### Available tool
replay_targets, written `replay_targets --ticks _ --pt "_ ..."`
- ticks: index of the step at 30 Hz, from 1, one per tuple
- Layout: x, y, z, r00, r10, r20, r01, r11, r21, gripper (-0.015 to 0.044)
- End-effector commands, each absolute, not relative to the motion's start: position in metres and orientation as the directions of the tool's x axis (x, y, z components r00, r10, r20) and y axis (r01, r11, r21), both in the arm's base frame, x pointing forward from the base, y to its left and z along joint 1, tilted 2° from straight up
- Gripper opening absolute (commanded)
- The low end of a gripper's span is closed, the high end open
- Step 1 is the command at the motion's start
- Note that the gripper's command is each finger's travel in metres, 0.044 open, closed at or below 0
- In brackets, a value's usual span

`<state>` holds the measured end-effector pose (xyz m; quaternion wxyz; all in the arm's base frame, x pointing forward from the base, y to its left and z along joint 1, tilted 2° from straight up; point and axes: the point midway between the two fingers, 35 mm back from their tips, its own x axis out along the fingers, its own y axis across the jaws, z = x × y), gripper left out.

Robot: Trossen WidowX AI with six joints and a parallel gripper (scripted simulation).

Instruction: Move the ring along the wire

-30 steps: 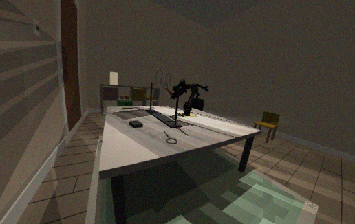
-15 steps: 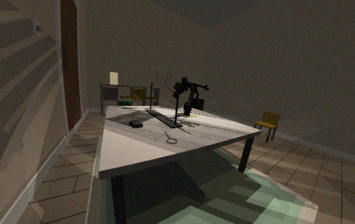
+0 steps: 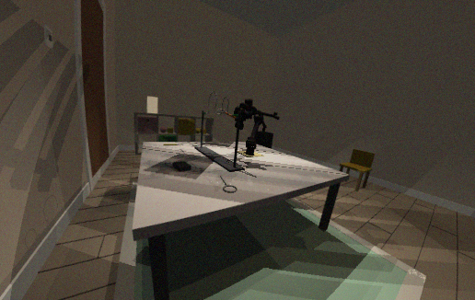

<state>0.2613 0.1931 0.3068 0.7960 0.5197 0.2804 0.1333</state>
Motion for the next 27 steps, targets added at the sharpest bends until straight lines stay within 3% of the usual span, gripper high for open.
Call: replay_targets --ticks 1,27 --pt "0.261 0.198 0.321 0.804 0.531 -0.268 0.082 0.347 0.934 -0.0150" --pt "0.262 0.200 0.397 0.801 0.597 -0.047 0.137 -0.107 0.985 -0.0150"
